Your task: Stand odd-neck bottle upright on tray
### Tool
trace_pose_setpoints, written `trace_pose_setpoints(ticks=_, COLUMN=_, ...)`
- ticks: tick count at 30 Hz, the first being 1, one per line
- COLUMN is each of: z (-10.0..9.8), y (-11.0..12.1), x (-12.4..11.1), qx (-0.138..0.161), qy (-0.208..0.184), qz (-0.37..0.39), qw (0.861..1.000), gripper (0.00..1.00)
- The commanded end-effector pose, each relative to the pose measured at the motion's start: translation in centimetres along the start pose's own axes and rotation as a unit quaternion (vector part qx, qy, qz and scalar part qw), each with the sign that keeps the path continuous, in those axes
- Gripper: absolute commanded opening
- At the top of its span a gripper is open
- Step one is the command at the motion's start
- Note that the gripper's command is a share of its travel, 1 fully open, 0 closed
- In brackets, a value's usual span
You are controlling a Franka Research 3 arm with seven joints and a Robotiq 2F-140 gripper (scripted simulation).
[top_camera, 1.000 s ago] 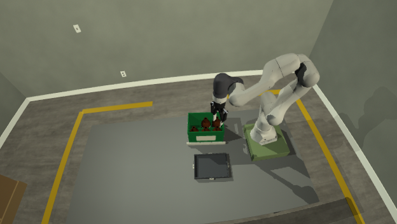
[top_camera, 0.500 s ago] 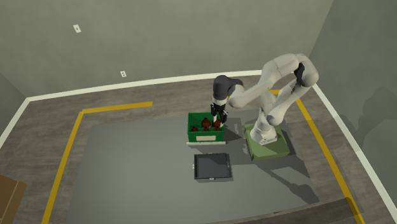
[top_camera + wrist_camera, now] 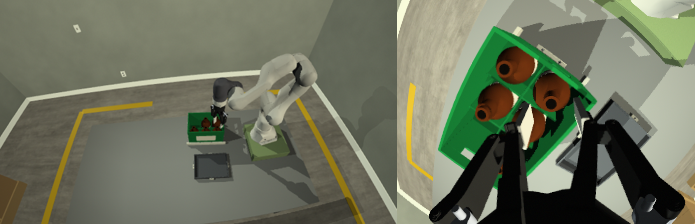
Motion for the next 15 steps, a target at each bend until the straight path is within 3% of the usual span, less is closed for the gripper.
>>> trace_pose_setpoints(ticks=1, z=0.36, y=-0.23, x=-0.17, qx=0.003, qy=-0.004, qz=0.003, qw=1.000, gripper=0.44)
trace_pose_setpoints(ticks=15, z=1.02, y=-0.24, x=-0.18, qx=0.003, qy=-0.004, qz=0.003, qw=1.000, gripper=0.44)
Point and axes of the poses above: the point where the finger pads meet when closed, its own z axis out along the fingers, its own y axis across the jaws, x = y × z, the point moved 5 cm from there along -z, back along the fingers, and after that the axes turned 12 degrees about z, right-handed, at the moved point
